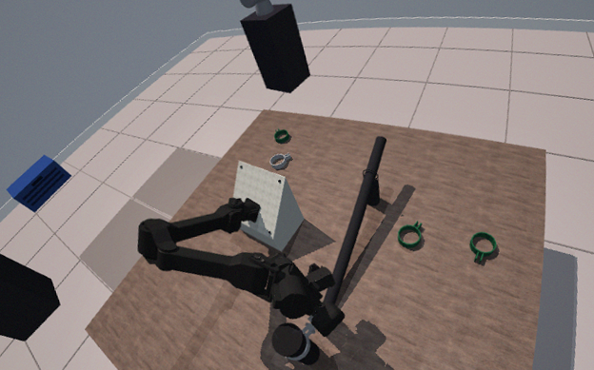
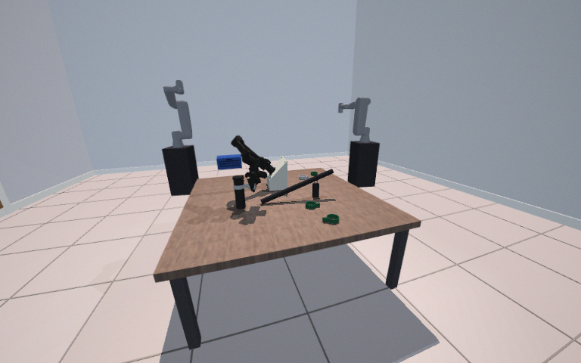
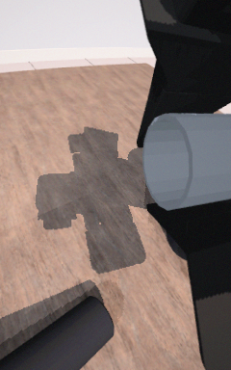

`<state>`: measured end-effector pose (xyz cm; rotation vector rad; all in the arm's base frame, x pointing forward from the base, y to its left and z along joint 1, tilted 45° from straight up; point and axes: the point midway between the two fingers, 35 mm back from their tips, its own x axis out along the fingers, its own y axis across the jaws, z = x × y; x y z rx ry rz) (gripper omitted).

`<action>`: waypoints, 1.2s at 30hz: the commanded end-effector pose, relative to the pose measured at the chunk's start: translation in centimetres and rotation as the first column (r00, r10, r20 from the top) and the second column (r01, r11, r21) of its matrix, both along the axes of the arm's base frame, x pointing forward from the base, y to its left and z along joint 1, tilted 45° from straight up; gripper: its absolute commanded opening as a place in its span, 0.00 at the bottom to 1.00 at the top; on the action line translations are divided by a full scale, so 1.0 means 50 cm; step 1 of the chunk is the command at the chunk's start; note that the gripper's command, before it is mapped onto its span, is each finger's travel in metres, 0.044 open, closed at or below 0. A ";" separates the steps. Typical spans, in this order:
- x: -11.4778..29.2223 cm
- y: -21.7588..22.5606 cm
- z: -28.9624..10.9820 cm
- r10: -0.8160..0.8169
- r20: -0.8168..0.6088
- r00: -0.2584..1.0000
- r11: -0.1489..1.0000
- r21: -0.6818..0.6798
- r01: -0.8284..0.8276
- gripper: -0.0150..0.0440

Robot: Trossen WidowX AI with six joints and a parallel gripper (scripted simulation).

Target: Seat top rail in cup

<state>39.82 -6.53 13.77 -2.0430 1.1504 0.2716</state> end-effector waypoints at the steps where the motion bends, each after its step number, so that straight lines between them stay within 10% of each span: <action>1: -0.004 0.004 -0.003 0.010 -0.008 1.000 1.000 0.005 -0.010 0.25; 36: -0.017 0.005 -0.005 0.060 -0.059 0.996 0.998 -0.001 -0.060 0.25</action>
